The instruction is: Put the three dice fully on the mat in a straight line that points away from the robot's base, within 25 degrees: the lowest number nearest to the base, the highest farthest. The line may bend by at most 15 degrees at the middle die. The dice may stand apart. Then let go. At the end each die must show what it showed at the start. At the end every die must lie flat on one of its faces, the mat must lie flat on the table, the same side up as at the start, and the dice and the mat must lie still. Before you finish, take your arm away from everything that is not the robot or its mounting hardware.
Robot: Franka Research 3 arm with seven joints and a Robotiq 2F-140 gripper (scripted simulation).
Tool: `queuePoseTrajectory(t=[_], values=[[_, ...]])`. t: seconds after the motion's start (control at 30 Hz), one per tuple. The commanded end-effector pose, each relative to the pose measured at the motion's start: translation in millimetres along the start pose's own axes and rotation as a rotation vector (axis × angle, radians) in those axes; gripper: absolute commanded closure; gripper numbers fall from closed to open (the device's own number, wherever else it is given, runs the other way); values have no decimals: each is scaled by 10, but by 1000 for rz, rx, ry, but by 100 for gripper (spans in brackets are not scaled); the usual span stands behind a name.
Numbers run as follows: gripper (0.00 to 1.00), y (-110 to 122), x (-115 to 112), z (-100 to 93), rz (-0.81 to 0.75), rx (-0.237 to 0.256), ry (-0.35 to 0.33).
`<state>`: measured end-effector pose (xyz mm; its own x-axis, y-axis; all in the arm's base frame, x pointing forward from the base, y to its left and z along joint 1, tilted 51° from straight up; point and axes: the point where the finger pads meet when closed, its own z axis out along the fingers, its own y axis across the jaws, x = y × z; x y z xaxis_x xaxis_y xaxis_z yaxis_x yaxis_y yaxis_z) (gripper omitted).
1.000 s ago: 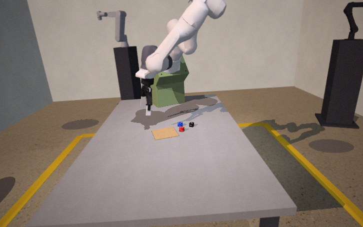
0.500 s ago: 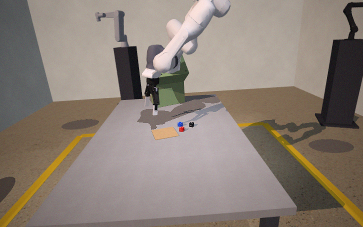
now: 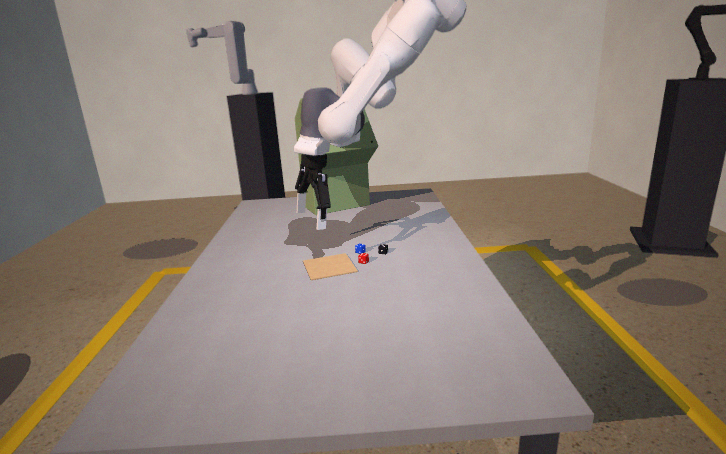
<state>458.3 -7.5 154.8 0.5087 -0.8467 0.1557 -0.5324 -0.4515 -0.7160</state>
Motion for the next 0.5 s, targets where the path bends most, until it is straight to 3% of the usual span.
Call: queuePoseTrajectory(t=[0.0, 0.03, 0.07, 0.37, 0.4, 0.47], values=[[0, -1, -28, -3, 13, 2, -4], [0, -1, -28, -3, 13, 2, -4], [0, -108, -181, -47, -28, 16, -12], [0, -108, -181, -47, -28, 16, -12], [0, -199, -327, -92, -66, 30, -21], [0, -199, -327, -92, -66, 30, -21]])
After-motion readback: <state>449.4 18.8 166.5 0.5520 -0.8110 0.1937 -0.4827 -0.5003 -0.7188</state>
